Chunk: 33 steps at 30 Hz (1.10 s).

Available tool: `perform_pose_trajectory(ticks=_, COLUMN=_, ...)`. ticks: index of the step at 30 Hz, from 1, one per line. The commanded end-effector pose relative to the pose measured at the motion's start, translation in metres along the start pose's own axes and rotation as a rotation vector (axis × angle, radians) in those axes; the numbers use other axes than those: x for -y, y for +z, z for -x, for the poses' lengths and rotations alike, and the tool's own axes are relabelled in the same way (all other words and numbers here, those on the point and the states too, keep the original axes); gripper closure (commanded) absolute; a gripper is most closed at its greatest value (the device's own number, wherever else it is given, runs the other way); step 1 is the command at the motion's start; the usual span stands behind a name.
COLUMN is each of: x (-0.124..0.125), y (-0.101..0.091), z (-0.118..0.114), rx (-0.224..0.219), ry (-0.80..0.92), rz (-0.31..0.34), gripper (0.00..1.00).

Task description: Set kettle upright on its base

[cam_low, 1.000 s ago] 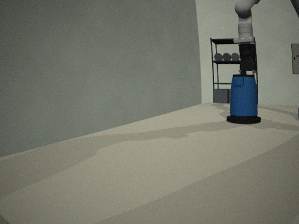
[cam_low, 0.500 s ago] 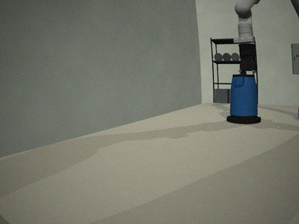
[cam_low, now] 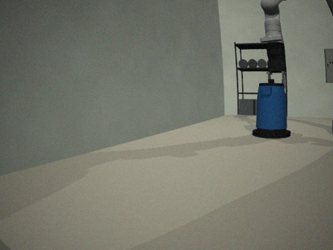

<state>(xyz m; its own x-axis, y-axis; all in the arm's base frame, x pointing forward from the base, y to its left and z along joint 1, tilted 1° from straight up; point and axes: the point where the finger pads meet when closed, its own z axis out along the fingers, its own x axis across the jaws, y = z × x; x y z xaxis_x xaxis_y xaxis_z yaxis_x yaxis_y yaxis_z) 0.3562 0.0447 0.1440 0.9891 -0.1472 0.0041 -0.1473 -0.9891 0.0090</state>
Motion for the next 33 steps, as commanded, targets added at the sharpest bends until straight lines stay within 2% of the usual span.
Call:
perform_pose_trajectory(ticks=1, x=0.001, y=-0.015, z=-0.003, rx=-0.013, ry=0.002, rz=-0.002, gripper=0.0)
perform_pose_trajectory(ticks=3, x=0.001, y=-0.019, z=-0.003, rx=-0.013, ry=0.002, rz=-0.002, gripper=0.0)
perform_pose_trajectory(ticks=17, x=0.0, y=-0.092, z=-0.002, rx=-0.014, ry=0.003, rz=-0.001, gripper=0.0)
perform_pose_trajectory(ticks=19, x=0.0, y=-0.092, z=-0.002, rx=-0.014, ry=0.003, rz=-0.001, gripper=0.0)
perform_pose_trajectory(ticks=26, x=0.0, y=-0.12, z=-0.002, rx=-0.014, ry=0.004, rz=0.0, gripper=0.0)
perform_pose_trajectory(ticks=33, x=0.0, y=-0.132, z=-0.002, rx=-0.014, ry=0.004, rz=0.0, gripper=0.0)
